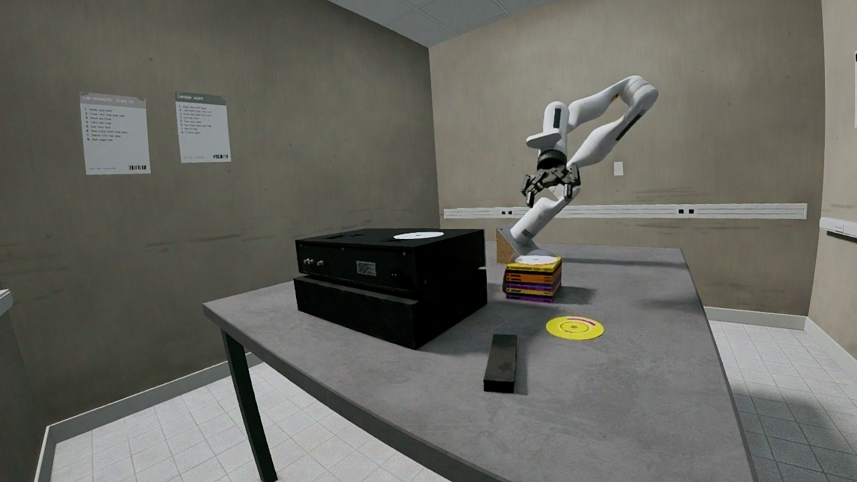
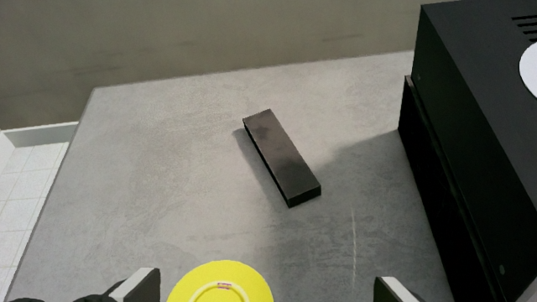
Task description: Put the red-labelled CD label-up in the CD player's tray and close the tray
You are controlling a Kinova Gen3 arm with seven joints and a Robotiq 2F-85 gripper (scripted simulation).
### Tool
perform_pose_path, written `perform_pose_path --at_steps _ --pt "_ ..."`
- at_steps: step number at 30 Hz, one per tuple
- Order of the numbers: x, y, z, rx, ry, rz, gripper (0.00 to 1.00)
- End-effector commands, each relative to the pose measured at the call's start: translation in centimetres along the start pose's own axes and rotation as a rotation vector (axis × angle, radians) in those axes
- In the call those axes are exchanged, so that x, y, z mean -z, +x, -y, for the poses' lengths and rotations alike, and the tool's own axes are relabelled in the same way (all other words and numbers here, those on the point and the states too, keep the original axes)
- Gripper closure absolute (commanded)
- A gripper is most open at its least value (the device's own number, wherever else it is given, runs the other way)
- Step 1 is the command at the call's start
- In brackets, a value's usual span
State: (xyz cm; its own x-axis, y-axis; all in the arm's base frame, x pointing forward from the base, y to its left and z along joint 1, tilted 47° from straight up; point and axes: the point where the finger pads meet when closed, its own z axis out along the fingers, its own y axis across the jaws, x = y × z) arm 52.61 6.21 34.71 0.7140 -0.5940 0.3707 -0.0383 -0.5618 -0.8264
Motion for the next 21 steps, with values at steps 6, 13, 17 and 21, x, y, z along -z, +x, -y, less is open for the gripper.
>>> perform_pose_path --at_steps 6,13,17,21 --pt "-0.9 -0.9 -1.4 0.067 0.001 0.121 0.00" --pt "-1.1 -2.6 -3.8 0.128 -0.008 0.276 0.00" --pt "-0.6 -4.3 -6.7 0.165 -0.028 0.421 0.00" --pt "0.6 -5.7 -9.6 0.184 -0.054 0.556 0.00"
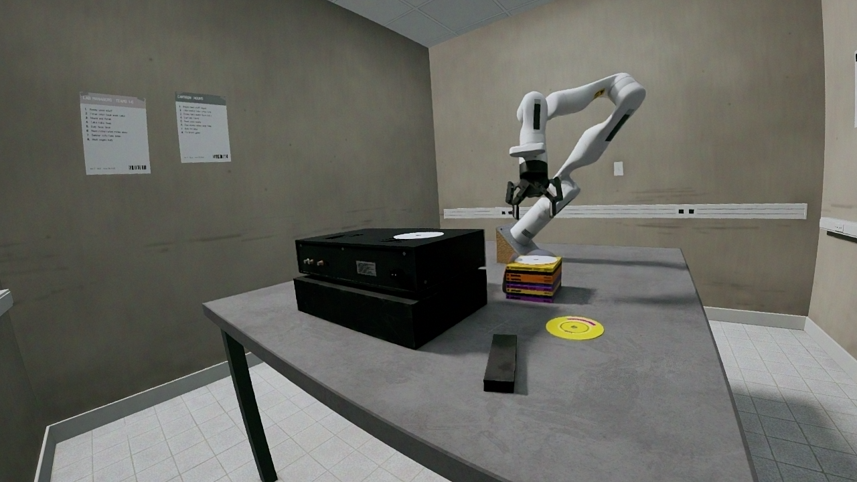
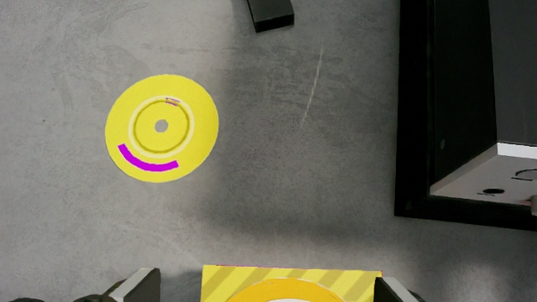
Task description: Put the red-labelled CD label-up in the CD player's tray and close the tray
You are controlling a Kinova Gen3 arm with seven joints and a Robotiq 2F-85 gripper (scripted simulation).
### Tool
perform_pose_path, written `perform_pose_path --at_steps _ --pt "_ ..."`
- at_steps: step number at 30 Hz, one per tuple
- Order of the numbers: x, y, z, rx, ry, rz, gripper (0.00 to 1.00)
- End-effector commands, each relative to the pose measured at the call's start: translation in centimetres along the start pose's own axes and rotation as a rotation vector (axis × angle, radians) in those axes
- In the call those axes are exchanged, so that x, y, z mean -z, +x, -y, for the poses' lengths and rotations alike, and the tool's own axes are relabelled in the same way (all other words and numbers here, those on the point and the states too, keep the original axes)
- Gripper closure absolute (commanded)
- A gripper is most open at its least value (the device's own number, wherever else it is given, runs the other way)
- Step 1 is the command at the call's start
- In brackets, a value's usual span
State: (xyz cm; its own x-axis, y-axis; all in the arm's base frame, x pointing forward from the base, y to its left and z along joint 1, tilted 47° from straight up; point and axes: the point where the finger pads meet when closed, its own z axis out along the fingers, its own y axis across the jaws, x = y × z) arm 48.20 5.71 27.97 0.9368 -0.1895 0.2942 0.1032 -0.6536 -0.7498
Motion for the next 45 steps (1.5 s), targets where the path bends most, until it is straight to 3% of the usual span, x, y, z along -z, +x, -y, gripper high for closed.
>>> perform_pose_path --at_steps 1,4,6,12,45 --pt "-0.2 -1.5 -4.1 -0.002 -0.019 0.153 0.00" --pt "0.3 -2.8 -5.6 0.000 -0.030 0.226 0.00" --pt "0.3 -2.8 -5.6 0.000 -0.030 0.226 0.00" --pt "0.8 -4.1 -7.0 -0.002 -0.041 0.293 0.00" --pt "0.9 -4.1 -7.0 -0.002 -0.042 0.297 0.00"
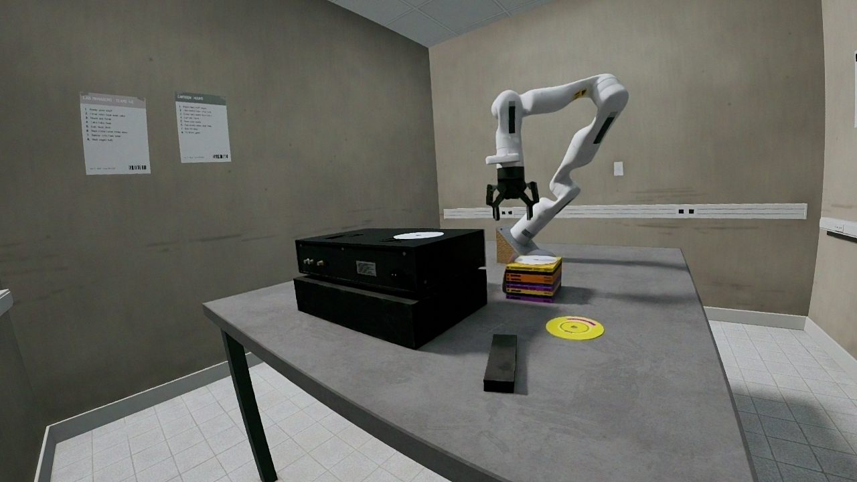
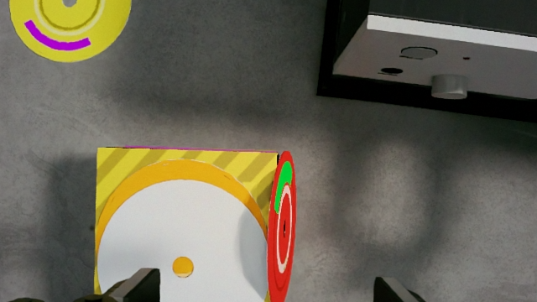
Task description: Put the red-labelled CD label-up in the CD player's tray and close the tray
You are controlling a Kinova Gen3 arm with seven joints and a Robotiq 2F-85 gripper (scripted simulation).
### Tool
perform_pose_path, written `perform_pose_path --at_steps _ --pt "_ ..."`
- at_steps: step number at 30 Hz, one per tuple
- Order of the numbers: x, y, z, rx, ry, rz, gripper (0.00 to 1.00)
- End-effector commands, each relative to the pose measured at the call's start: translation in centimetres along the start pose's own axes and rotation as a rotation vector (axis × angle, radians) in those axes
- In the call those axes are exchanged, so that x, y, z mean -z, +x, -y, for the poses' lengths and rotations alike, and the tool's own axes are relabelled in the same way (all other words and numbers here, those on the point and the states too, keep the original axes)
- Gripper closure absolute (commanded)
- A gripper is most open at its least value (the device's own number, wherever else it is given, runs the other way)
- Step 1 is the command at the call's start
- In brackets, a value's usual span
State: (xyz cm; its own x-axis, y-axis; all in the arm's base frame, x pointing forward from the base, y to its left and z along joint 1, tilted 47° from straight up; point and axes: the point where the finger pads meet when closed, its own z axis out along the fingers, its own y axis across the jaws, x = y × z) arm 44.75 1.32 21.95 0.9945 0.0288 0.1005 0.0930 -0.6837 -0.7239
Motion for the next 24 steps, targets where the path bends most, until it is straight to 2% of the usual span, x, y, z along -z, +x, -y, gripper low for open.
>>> perform_pose_path --at_steps 1,14,15,24 --pt "0.1 0.0 0.0 0.000 -0.001 -0.002 0.00" --pt "0.1 0.0 0.0 0.000 -0.001 -0.002 0.00" --pt "0.1 0.0 0.0 0.000 -0.001 -0.002 0.84" --pt "-1.1 0.0 0.0 0.001 -0.032 -0.002 0.84"
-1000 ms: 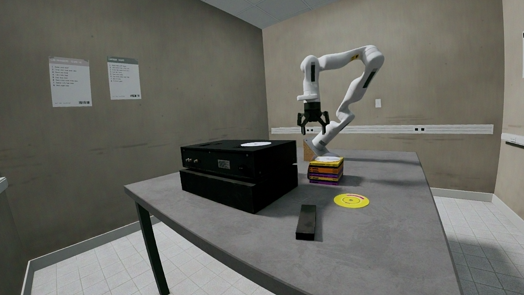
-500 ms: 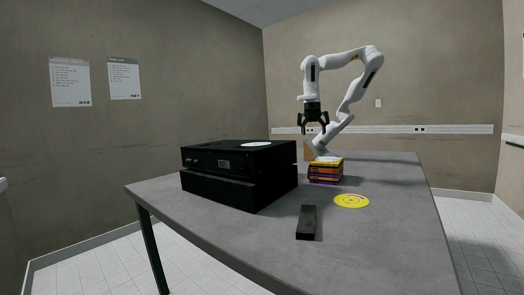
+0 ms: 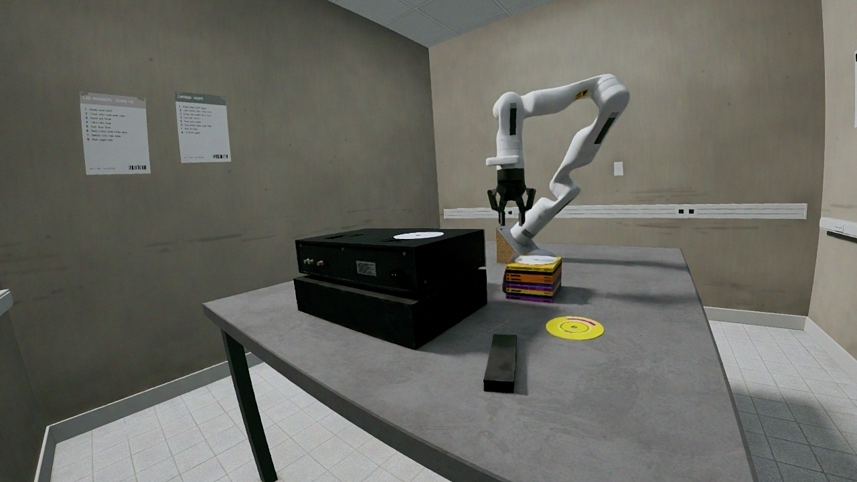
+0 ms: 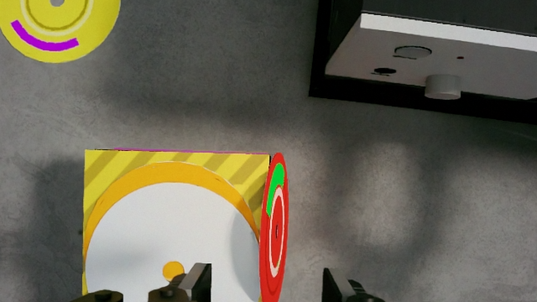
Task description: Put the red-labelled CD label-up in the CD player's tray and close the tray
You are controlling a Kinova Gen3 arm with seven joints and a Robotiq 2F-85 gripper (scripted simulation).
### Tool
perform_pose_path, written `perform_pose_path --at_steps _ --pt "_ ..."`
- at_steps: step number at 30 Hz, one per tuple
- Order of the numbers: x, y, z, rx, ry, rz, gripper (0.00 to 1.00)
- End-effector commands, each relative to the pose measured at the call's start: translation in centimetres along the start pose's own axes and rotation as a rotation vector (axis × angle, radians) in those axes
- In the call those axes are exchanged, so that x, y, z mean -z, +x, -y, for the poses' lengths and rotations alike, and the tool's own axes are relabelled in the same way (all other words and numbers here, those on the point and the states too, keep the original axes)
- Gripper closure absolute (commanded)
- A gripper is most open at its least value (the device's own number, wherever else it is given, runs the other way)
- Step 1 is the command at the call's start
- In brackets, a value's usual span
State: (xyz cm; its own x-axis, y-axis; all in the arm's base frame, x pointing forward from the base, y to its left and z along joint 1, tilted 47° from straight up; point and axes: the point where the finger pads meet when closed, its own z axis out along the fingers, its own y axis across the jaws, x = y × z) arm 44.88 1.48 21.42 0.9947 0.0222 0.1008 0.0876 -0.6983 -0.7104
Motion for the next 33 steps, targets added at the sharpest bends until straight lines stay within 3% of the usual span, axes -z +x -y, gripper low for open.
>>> perform_pose_path --at_steps 1,19,33 --pt "-0.9 -0.1 0.4 0.006 -0.019 0.003 0.84" --pt "-6.7 -0.1 0.8 0.011 -0.167 0.002 0.84" --pt "-7.2 -0.1 0.8 0.011 -0.180 0.002 0.84"
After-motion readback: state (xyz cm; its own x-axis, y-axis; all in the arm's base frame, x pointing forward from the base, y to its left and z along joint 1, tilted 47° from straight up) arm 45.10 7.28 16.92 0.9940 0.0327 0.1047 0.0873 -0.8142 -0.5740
